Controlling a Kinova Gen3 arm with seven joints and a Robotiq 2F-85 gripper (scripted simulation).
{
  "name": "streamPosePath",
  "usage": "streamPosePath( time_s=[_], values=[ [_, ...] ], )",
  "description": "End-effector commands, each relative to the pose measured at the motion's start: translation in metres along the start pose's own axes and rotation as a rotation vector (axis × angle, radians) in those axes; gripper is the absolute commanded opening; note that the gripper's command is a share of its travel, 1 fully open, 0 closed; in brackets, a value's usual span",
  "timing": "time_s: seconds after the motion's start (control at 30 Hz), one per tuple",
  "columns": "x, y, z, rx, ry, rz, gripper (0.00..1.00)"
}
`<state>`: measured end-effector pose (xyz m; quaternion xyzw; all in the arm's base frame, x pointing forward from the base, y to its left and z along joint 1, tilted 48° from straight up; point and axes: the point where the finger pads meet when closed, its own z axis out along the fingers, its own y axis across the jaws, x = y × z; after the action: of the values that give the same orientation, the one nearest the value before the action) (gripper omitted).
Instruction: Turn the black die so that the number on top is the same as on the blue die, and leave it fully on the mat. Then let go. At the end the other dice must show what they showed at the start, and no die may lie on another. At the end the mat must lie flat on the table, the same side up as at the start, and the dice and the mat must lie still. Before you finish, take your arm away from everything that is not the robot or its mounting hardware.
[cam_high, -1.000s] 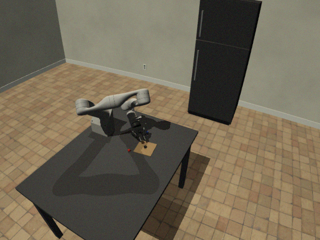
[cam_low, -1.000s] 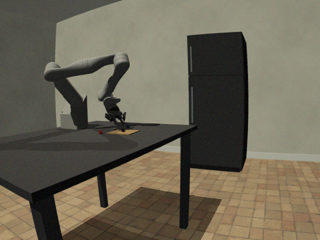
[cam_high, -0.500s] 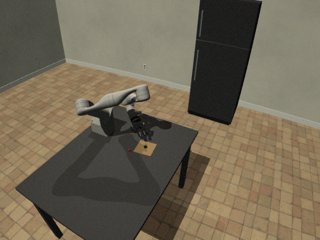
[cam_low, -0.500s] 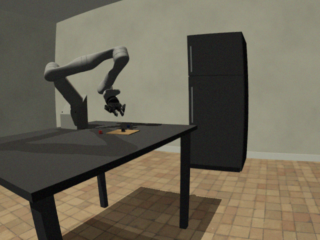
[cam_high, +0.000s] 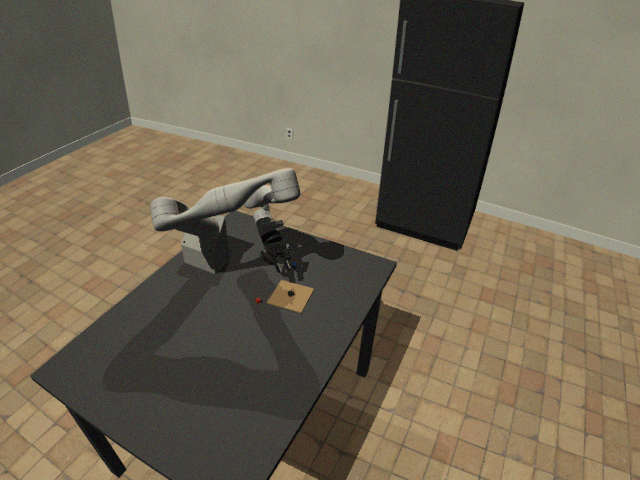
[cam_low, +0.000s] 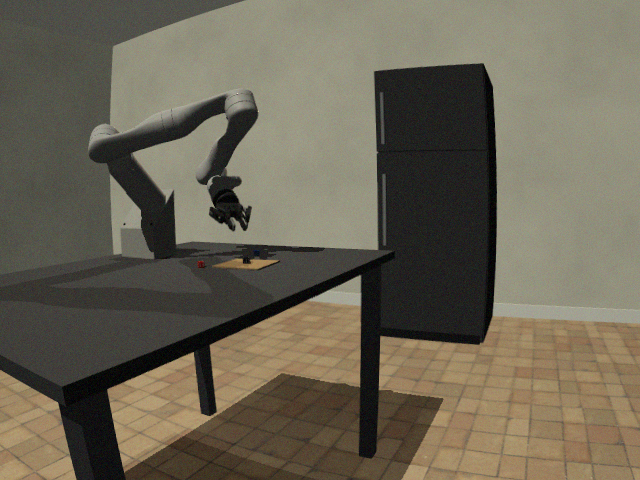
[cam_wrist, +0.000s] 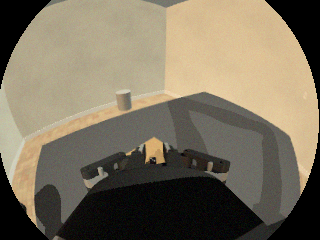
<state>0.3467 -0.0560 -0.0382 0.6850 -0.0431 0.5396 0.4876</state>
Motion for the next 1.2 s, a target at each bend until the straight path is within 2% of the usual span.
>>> streamPosePath(
  time_s=[0.0, 0.1, 0.23, 0.37, 0.5, 0.53, 0.6, 0.7, 0.83, 1.0, 1.1, 1.17],
  values=[
    [0.002, 0.000, 0.001, -0.010, -0.012, 0.008, 0.31],
    [0.001, 0.001, 0.002, -0.026, -0.039, 0.002, 0.31],
    [-0.001, 0.005, 0.004, -0.065, -0.116, -0.015, 0.31],
    [-0.004, 0.008, 0.005, -0.109, -0.224, -0.036, 0.31],
    [-0.005, 0.010, 0.006, -0.146, -0.359, -0.056, 0.31],
    [-0.005, 0.011, 0.006, -0.153, -0.395, -0.060, 0.31],
    [-0.005, 0.011, 0.006, -0.153, -0.395, -0.060, 0.31],
    [-0.003, 0.011, 0.007, -0.165, -0.508, -0.069, 0.31],
    [0.003, 0.009, 0.008, -0.161, -0.656, -0.073, 0.31],
    [0.017, 0.005, 0.012, -0.124, -0.819, -0.061, 0.31],
    [0.028, 0.003, 0.015, -0.092, -0.896, -0.048, 0.31],
    [0.028, 0.003, 0.015, -0.092, -0.896, -0.048, 0.31]
  ],
)
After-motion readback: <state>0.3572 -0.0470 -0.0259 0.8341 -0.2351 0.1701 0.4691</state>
